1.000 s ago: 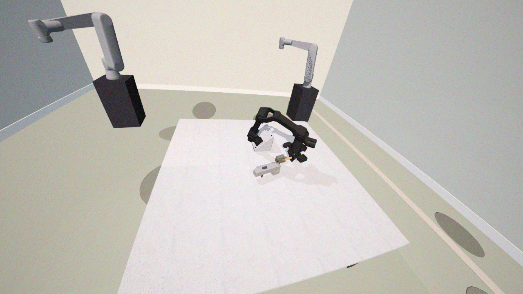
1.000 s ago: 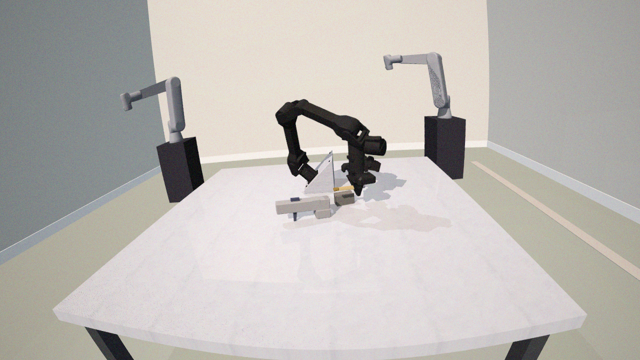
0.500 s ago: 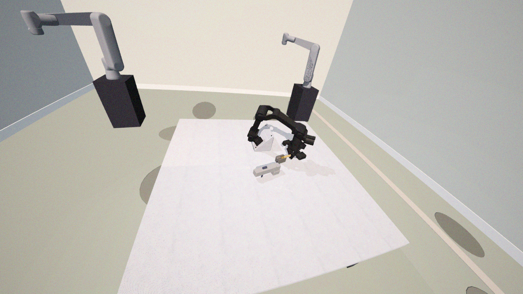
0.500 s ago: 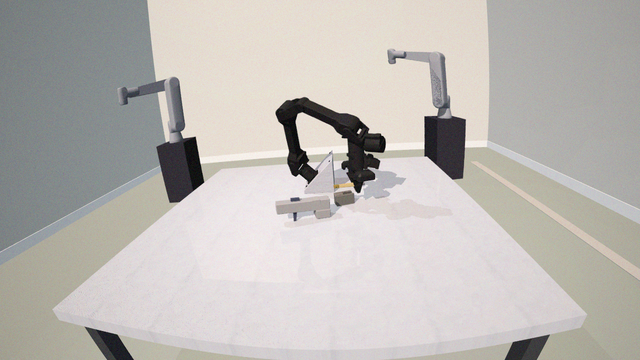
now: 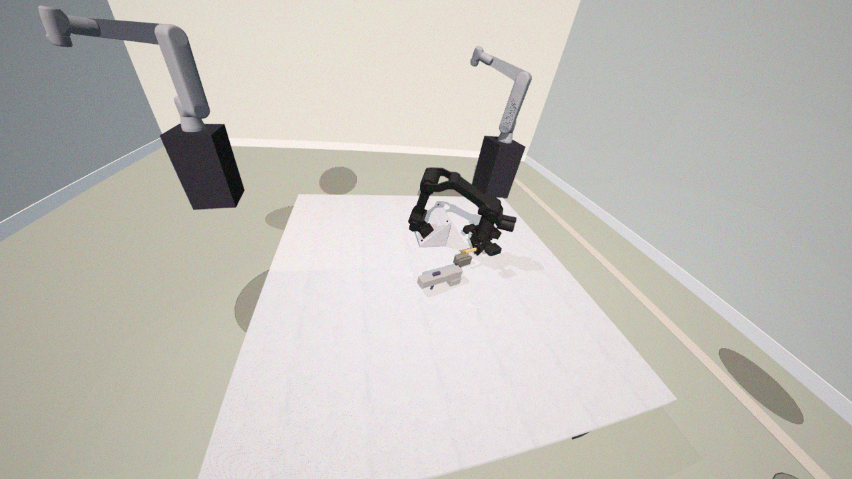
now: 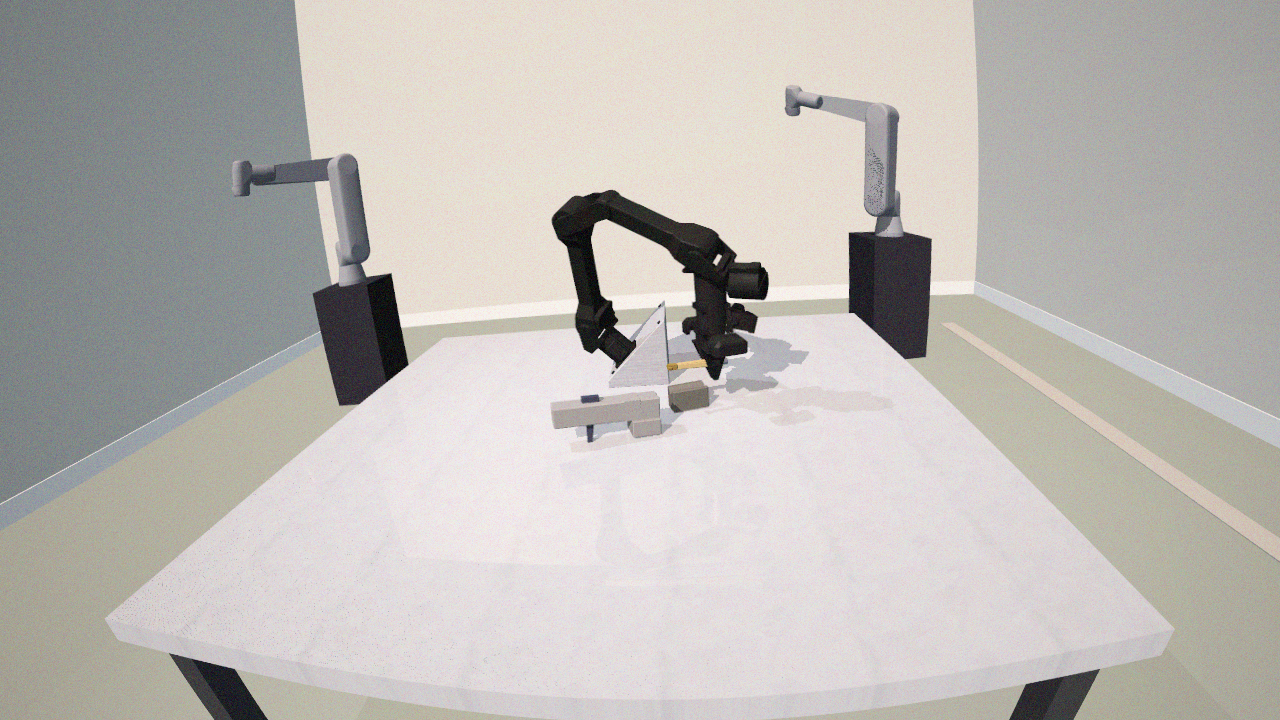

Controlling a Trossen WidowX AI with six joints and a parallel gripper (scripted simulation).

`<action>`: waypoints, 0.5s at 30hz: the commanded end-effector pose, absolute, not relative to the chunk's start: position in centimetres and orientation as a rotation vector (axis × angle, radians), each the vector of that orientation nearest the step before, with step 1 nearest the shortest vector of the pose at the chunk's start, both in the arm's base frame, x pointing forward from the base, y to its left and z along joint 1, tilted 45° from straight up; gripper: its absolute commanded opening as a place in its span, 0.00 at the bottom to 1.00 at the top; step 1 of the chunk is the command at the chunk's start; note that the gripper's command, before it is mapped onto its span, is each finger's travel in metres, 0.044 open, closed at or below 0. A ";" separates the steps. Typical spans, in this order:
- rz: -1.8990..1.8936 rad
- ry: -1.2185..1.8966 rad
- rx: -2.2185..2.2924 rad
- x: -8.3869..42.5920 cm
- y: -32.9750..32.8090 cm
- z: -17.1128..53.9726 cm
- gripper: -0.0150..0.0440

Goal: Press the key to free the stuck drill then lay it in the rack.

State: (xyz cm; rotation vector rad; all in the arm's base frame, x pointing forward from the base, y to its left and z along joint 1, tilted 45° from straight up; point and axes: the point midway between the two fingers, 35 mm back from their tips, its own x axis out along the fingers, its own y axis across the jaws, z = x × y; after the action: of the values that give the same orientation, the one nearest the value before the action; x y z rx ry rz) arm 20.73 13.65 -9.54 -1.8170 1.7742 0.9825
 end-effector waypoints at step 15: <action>0.983 1.779 -1.811 18.1 13.3 -9.7 0.25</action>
State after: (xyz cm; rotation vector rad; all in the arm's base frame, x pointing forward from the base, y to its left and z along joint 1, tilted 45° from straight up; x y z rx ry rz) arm 18.25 13.69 -9.48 -1.8178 1.7719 0.9860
